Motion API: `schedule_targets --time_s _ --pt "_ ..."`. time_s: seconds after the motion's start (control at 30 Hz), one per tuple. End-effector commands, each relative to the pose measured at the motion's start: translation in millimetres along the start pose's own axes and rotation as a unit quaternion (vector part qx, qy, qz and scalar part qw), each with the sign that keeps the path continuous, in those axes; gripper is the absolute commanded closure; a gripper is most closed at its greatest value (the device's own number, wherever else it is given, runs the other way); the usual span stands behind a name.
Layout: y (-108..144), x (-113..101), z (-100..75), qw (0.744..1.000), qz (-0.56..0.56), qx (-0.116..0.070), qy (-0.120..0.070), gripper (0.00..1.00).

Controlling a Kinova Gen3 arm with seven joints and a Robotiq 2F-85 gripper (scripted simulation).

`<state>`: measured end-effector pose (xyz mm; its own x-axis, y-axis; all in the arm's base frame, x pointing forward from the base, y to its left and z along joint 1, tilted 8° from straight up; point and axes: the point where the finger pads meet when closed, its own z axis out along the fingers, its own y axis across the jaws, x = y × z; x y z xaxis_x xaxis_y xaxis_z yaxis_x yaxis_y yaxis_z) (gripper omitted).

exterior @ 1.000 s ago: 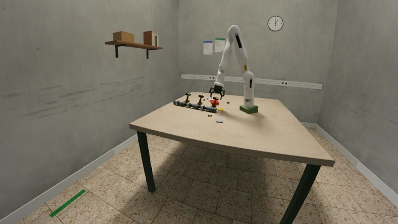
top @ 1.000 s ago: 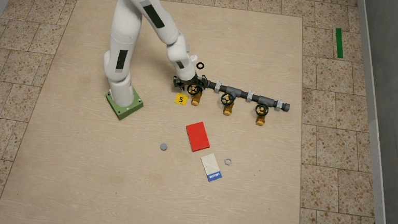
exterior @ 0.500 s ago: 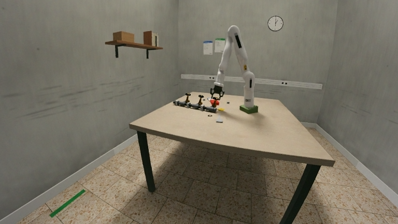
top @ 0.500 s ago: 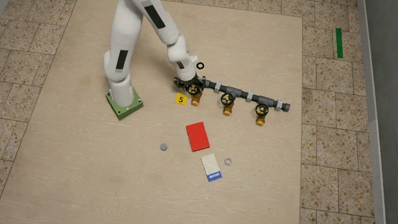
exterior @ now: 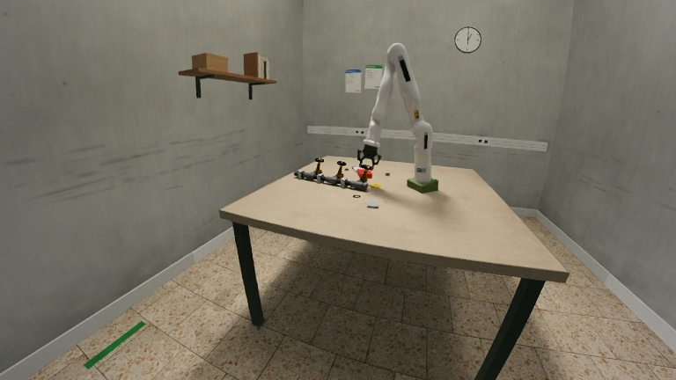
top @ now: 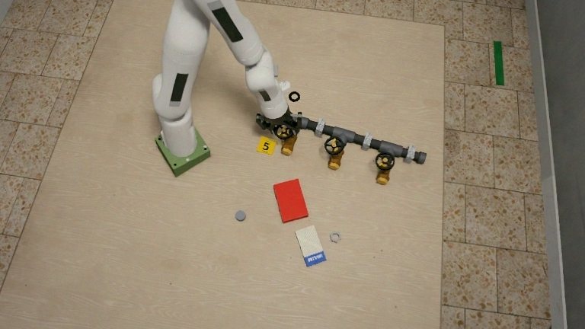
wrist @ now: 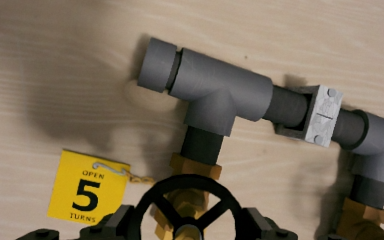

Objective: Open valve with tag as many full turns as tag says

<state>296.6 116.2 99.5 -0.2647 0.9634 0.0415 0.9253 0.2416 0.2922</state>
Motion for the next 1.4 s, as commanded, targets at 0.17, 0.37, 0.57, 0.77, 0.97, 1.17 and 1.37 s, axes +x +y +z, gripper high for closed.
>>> schedule_targets --time_s 0.17,0.37,0.57,0.77,0.97,1.17,1.37 --pt "0.3 0.0 0.0 1.000 -0.002 0.000 0.000 0.36" --pt "0.3 0.0 0.0 1.000 -0.013 0.000 0.000 0.36" --pt "0.3 0.0 0.0 0.998 -0.055 0.000 0.000 0.36" --pt "0.3 0.0 0.0 0.993 -0.119 0.000 0.000 0.36" --pt "0.3 0.0 0.0 0.978 -0.209 0.000 0.000 0.36" --pt "0.3 0.0 0.0 0.937 -0.348 0.000 0.000 0.36" --pt "0.3 0.0 0.0 0.892 -0.452 0.000 0.000 0.36"
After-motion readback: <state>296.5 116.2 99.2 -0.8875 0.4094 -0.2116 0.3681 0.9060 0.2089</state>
